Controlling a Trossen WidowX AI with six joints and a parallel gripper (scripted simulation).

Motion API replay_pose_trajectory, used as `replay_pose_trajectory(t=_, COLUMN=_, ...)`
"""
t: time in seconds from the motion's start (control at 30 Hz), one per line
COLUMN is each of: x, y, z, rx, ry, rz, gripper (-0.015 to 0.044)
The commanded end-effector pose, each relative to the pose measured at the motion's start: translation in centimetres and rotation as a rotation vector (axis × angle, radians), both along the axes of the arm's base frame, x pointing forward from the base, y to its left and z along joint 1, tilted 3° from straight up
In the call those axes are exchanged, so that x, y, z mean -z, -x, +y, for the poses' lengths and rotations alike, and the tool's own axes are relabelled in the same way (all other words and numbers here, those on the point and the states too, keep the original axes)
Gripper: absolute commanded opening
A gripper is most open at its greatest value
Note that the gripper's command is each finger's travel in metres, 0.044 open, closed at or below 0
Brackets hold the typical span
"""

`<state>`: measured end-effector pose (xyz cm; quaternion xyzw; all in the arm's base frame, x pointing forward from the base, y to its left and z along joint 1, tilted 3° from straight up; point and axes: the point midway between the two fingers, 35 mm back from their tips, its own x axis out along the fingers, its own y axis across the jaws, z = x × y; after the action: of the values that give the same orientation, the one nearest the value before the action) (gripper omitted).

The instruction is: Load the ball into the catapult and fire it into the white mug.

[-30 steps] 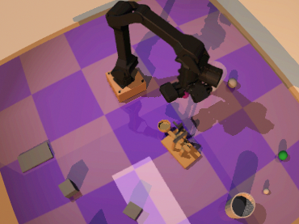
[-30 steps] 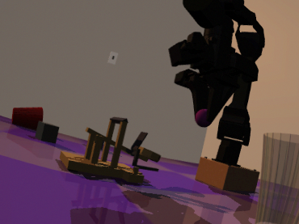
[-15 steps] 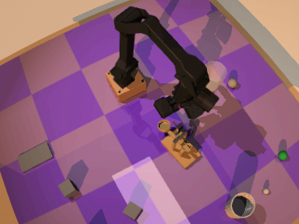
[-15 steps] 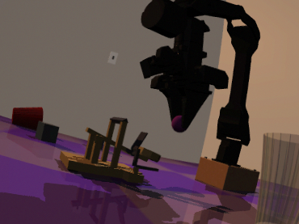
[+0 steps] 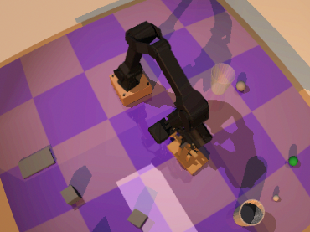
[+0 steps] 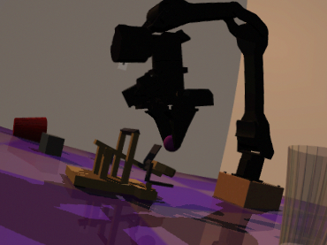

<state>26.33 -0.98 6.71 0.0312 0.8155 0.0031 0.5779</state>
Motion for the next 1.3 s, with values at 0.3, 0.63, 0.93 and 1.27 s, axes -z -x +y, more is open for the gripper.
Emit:
replay_pose_trajectory(t=0.3, x=1.6, y=-0.1, z=-0.2, rx=-0.022, ry=-0.009, rz=0.011, gripper=0.0000)
replay_pose_trajectory(t=0.63, x=2.9, y=-0.2, z=-0.1, rx=-0.022, ry=-0.009, rz=0.011, gripper=0.0000)
replay_pose_trajectory(t=0.93, x=2.4, y=-0.4, z=-0.1, rx=-0.018, ry=-0.007, rz=0.003, gripper=0.0053)
replay_pose_trajectory(t=1.27, x=-0.3, y=-0.7, z=-0.3, rx=-0.016, ry=-0.005, rz=-0.025, gripper=0.0315)
